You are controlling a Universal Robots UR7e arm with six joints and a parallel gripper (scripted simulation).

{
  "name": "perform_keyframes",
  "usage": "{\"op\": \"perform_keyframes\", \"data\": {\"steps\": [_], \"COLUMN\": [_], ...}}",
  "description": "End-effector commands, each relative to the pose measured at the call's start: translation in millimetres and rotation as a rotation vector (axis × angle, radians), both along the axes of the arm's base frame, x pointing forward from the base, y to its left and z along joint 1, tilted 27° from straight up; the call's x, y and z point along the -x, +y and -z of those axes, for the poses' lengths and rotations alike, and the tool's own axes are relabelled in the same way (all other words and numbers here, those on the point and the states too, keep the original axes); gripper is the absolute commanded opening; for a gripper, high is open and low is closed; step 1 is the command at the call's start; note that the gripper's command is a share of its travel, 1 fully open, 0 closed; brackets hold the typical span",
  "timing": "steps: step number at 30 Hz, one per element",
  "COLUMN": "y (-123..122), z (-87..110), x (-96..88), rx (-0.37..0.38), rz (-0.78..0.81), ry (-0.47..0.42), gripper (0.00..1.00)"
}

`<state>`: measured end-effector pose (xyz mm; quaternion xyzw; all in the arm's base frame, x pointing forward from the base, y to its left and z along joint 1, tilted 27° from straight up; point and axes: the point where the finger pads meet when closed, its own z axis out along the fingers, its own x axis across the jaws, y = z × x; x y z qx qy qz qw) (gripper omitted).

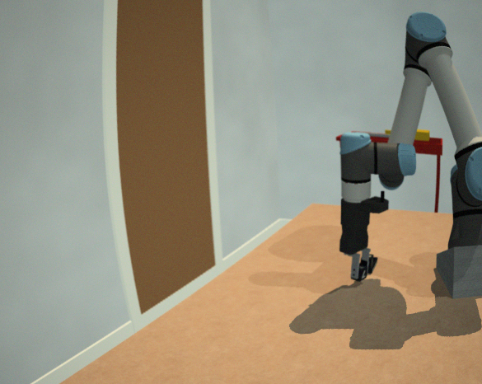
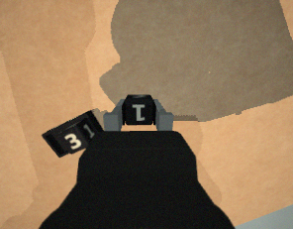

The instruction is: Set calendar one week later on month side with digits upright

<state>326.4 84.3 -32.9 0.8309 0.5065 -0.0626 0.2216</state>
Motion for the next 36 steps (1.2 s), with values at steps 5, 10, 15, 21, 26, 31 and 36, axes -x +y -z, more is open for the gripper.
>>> {"op": "perform_keyframes", "data": {"steps": [5,10,15,21,26,31,36], "y": [12,22,30,35,36,36,36], "z": [-24.4,-45.2,-62.7,-72.8,-75.3,-75.4,-75.4], "x": [2.7,5.6,8.0,9.4,9.7,9.8,9.8], "rx": [0.0,0.0,0.0,0.0,0.0,0.0,0.0], "rz": [-0.001,-0.001,-0.001,-0.001,-0.001,-0.001,-0.001], "ry": [-0.002,-0.002,-0.002,-0.002,-0.002,-0.002,-0.002], "gripper": [0.6,0.6,0.6,0.6,0.6,0.6,0.6]}}
